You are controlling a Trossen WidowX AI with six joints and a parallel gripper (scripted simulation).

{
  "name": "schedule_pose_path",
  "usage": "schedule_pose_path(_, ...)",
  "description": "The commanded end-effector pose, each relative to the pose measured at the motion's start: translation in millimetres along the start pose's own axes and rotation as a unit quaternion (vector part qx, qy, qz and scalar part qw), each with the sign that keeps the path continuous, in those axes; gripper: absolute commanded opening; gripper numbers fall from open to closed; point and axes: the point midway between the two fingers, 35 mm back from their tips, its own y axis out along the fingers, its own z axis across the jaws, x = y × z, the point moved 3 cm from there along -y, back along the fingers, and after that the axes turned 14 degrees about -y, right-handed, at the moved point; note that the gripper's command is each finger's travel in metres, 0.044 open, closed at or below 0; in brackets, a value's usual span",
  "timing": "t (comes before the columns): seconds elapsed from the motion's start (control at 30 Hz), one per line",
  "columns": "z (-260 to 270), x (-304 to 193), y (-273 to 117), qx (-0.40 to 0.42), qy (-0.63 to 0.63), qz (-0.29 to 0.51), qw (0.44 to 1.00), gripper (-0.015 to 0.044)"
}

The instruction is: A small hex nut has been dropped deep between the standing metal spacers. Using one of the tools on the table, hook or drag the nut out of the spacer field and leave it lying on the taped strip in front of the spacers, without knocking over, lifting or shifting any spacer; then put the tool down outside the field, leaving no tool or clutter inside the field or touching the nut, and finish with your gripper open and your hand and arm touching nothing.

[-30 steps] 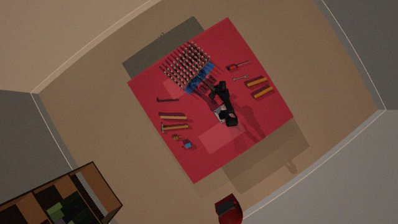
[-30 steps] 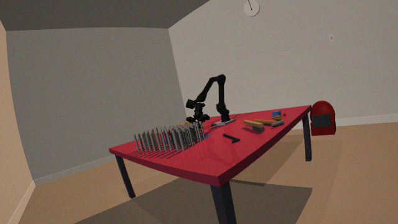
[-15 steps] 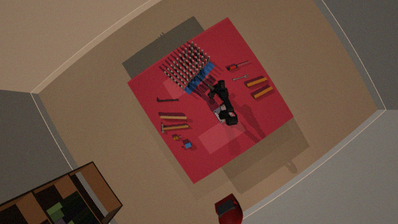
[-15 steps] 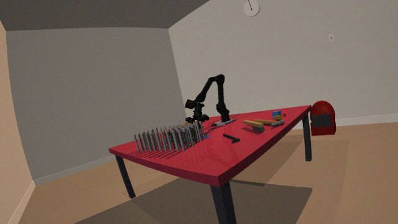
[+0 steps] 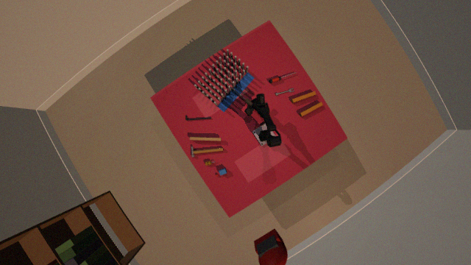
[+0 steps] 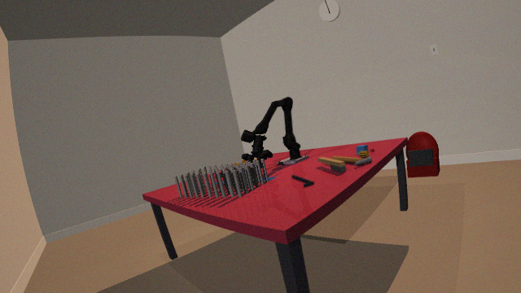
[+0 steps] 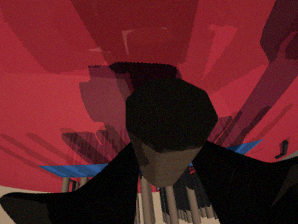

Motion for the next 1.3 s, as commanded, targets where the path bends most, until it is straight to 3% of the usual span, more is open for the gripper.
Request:
schedule_pose_path(0.0,5.0,-8.0,0.3,0.007,-0.003,0.006,1.0,0.0)
schedule_pose_path(1.27,11.3,-33.0,15.7,0.007,-0.002,0.007,1.0,0.0)
